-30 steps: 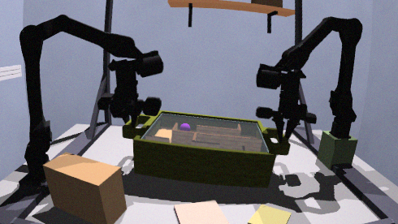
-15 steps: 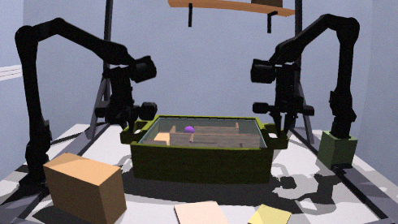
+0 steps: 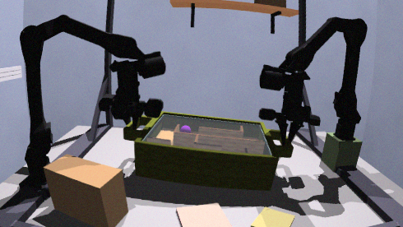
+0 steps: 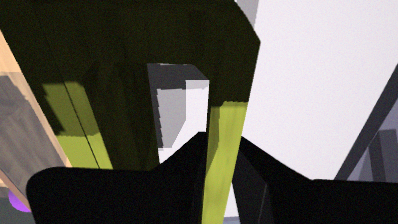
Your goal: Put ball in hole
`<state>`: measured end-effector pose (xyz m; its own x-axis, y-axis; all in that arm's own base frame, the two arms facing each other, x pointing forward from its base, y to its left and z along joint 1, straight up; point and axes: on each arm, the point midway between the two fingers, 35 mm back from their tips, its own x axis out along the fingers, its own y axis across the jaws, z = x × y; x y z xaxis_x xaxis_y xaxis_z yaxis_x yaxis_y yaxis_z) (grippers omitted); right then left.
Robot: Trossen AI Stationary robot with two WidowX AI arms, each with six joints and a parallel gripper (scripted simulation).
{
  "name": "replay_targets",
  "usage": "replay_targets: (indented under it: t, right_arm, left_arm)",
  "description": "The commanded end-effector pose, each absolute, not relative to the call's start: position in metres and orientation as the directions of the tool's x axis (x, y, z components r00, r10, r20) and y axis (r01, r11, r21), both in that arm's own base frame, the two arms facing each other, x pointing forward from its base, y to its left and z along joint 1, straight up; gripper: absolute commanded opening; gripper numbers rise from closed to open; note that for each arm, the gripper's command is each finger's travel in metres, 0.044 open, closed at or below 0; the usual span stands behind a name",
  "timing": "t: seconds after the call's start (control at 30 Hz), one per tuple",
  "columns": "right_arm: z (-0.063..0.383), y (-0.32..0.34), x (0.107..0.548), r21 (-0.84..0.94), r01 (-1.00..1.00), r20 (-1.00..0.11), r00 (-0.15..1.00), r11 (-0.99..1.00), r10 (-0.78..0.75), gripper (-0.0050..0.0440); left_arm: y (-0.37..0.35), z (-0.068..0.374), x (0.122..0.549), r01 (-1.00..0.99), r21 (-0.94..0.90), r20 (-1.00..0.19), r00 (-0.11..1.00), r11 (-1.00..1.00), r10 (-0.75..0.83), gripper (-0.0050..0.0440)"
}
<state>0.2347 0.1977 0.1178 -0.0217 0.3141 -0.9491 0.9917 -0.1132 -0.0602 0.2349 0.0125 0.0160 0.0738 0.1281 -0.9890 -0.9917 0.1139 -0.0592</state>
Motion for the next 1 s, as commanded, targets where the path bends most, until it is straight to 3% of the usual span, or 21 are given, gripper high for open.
replay_targets:
  t: [0.0, 0.43, 0.5, 0.67, 0.97]
  right_arm:
    - [0.129, 0.205, 0.232, -0.002, 0.994, -0.951, 0.031, -0.106, 0.307, -0.005]
    - [0.105, 0.201, 0.224, 0.066, 0.993, -0.923, 0.099, -0.1, 0.372, -0.005]
    - [0.124, 0.201, 0.233, 0.034, 0.994, -0.916, 0.073, -0.105, 0.394, -0.005]
    - [0.13, 0.207, 0.235, -0.016, 0.995, -0.939, 0.02, -0.102, 0.343, -0.005]
    - [0.111, 0.206, 0.227, 0.062, 0.992, -0.953, 0.091, -0.108, 0.289, -0.005]
  left_arm:
    - [0.012, 0.032, 0.246, -0.991, -0.073, -0.981, 0.092, 0.113, 0.171, -0.005]
    - [0.016, 0.051, 0.251, -0.993, 0.01, -0.995, 0.002, 0.119, 0.103, -0.005]
    - [0.017, 0.035, 0.239, -0.993, -0.024, -0.995, 0.035, 0.118, 0.093, -0.005]
    - [0.013, 0.028, 0.237, -0.992, -0.065, -0.986, 0.082, 0.112, 0.145, -0.005]
    - [0.009, 0.048, 0.25, -0.994, -0.003, -0.981, 0.024, 0.112, 0.191, -0.005]
